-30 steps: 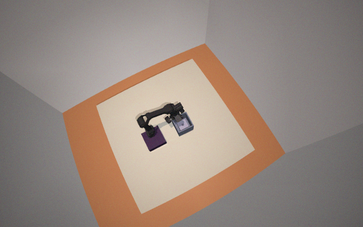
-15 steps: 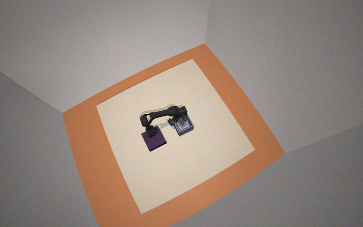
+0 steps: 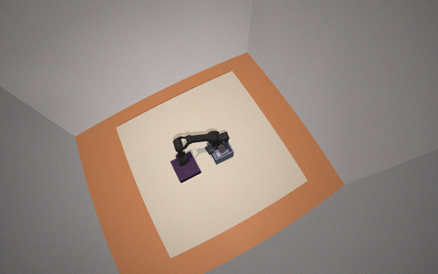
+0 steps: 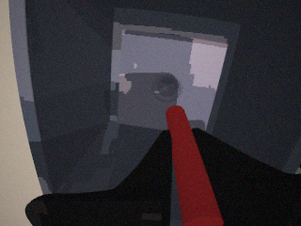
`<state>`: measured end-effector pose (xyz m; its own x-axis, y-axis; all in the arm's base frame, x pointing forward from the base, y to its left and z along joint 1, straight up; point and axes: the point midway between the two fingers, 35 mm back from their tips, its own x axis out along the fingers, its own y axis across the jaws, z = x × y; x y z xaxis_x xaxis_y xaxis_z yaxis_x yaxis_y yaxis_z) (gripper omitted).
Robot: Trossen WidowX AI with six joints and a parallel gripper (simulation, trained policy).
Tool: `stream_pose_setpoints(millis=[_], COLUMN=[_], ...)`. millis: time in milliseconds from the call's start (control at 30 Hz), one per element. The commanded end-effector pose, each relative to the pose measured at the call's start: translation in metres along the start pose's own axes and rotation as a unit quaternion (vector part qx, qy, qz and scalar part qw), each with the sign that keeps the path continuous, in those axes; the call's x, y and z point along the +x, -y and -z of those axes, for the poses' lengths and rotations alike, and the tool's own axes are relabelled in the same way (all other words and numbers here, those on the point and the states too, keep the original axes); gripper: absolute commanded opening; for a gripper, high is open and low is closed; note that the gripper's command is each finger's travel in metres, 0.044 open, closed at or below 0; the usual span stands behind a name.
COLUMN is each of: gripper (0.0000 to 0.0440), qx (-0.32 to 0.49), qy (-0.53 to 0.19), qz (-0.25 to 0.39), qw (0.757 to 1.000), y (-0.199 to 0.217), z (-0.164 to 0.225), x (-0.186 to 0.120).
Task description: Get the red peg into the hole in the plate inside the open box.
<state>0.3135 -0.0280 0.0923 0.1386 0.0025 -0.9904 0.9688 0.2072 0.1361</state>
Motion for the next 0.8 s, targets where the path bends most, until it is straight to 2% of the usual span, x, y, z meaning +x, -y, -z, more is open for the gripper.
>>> stream_pose_setpoints(millis=[0, 500, 700, 767], gripper=[0.0000, 0.0002, 0.0105, 0.0114], qx=[-0.005, -0.033, -0.044, -0.046], qy=[-0.005, -0.009, -0.010, -0.014], qz=[0.003, 0.017, 0.031, 0.032], qw=[1.000, 0.999, 0.998, 0.998], y=[0.000, -0.003, -0.003, -0.005], z=[-0.003, -0.008, -0.010, -0.010], x=[0.010, 0.045, 0.053, 0.053])
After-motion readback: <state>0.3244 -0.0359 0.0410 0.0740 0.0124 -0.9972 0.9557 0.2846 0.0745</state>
